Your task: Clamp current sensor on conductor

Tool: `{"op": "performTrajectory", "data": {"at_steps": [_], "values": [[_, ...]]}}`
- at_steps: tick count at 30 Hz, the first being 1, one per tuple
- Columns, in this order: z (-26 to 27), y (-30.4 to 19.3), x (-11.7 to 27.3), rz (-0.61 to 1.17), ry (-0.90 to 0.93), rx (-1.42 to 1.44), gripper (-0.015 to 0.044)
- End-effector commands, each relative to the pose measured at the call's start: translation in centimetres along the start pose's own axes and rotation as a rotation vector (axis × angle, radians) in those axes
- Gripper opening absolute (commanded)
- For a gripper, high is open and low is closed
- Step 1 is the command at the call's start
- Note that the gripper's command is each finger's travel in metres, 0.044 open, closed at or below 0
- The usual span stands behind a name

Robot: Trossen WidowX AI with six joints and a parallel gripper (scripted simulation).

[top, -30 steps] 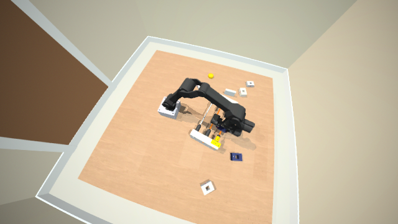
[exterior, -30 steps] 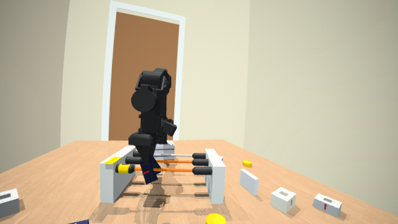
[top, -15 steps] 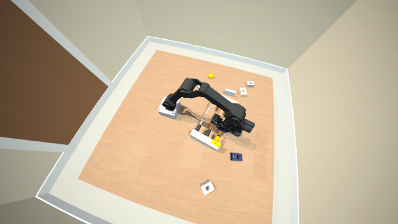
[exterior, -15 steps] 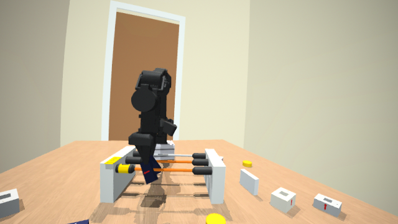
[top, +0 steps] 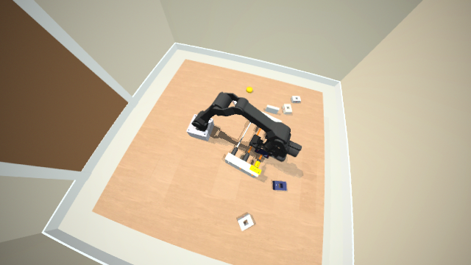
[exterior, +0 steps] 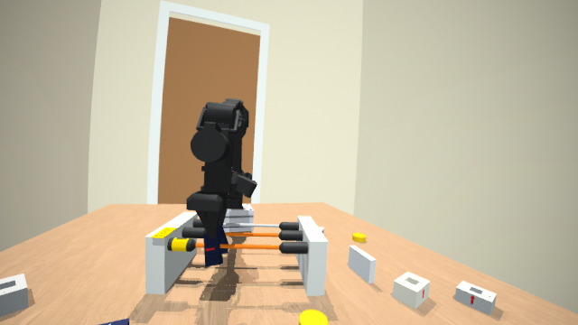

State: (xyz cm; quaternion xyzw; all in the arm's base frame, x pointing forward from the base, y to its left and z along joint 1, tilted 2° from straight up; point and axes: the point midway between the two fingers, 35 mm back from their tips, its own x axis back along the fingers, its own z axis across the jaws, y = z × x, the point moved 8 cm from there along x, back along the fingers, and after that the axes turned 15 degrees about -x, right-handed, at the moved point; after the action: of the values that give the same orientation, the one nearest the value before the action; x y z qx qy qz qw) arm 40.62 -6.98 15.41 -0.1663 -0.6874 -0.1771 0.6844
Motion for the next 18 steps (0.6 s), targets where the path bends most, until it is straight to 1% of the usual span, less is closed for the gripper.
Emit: {"op": "performTrajectory", "data": {"at_steps": [1, 11, 18], "values": [[0.01, 0.0, 0.06, 0.0, 0.0, 0.0, 0.0], [0.01, 0.0, 0.06, 0.0, 0.0, 0.0, 0.0], [0.01, 0.0, 0.06, 0.0, 0.0, 0.0, 0.0184]]}}
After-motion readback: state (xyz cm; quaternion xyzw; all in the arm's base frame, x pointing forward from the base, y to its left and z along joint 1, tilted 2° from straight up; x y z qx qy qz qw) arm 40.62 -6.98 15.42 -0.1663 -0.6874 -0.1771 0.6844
